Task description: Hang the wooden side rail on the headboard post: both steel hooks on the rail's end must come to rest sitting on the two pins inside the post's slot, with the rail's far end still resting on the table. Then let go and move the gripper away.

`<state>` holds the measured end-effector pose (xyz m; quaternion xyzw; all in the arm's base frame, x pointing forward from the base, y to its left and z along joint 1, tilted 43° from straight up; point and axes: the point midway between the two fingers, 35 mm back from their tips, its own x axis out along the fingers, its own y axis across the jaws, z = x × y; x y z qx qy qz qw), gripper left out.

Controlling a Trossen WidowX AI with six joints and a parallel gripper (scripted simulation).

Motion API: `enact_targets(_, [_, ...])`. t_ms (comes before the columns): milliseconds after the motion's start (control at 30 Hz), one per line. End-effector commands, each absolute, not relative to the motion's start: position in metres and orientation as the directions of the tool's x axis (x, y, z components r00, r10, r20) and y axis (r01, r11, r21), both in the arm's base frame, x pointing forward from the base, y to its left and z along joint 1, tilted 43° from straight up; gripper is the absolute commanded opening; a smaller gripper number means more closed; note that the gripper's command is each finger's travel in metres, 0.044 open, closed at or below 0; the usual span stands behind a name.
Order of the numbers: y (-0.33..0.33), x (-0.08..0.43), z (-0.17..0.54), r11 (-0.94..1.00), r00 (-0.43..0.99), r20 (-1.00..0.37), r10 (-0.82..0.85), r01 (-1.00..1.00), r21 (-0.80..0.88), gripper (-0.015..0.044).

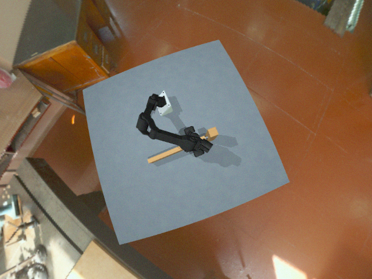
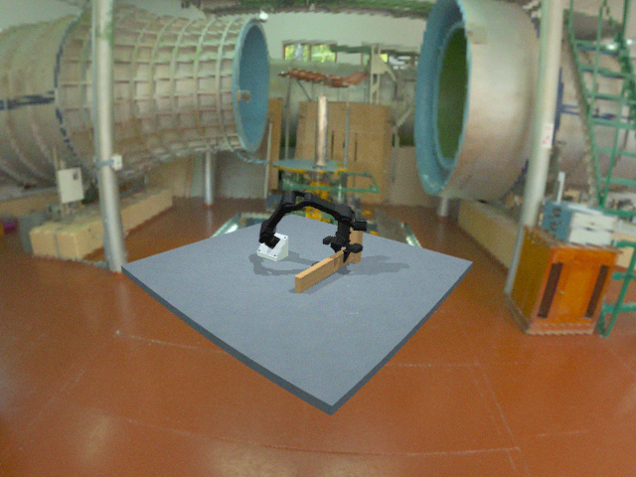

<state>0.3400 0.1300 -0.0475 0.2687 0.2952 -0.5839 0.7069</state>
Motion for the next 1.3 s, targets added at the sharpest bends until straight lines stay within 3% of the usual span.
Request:
enact_targets(0, [0.1355, 0.3399, -0.0467, 0.18, 0.152, -0.735, -0.661, 0.983, 0.042, 0.0])
enact_targets(1267, [0.1386, 0.3385, -0.0492, 0.18, 0.152, -0.735, -0.661, 0.983, 0.042, 0.0])
